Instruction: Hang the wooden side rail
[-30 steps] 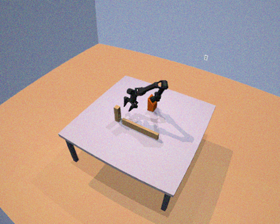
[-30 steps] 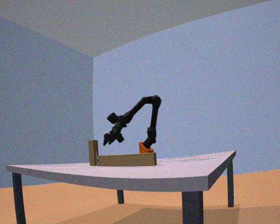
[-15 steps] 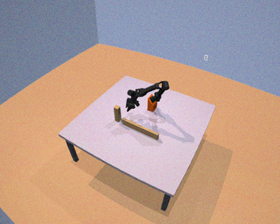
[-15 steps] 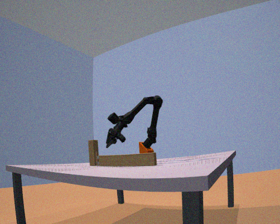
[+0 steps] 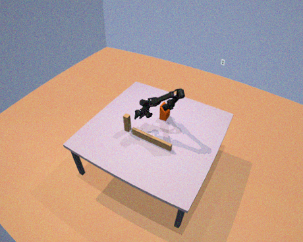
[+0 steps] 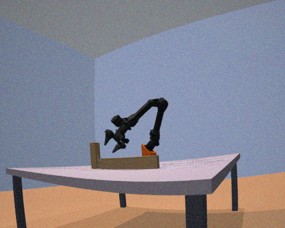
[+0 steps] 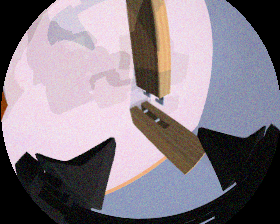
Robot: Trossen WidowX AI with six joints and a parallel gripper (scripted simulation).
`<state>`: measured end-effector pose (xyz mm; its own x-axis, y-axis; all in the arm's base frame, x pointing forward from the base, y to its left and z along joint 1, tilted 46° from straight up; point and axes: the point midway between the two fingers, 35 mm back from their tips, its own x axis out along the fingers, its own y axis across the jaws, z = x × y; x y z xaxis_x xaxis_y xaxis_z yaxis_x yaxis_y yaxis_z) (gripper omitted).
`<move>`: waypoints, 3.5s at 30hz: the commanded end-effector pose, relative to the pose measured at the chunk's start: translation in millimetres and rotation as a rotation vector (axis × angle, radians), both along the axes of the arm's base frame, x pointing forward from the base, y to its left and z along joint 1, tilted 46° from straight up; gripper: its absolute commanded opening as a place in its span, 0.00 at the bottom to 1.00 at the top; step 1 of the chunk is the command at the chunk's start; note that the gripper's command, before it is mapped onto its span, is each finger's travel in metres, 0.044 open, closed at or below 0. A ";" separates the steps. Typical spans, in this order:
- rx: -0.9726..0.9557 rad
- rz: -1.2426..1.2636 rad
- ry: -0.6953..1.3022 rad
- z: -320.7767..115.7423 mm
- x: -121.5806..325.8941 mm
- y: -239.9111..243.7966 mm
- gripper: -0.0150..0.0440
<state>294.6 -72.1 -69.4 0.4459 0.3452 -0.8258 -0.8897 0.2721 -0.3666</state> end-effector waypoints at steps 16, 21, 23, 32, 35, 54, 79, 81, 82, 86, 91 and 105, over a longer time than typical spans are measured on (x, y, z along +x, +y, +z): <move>0.453 -1.377 0.424 4.1 -3.4 9.7 1.00; 0.551 -1.608 0.451 5.7 -3.6 11.0 1.00; 0.593 -1.701 0.459 6.4 -3.6 11.5 1.00; 0.792 -2.084 0.475 9.6 -3.8 13.3 1.00; 0.795 -2.088 0.475 9.6 -3.8 13.3 1.00; 0.795 -2.088 0.475 9.6 -3.8 13.3 1.00; 0.381 -1.345 0.656 7.2 25.9 22.5 1.00; 0.335 -1.174 0.677 8.5 32.0 24.6 1.00; 0.316 -1.088 0.685 9.4 34.9 25.7 1.00; 0.266 -0.744 0.695 14.1 46.0 29.7 1.00; 0.262 -0.359 0.669 22.9 58.8 34.4 1.00; 0.327 0.297 0.464 44.5 79.6 40.9 1.00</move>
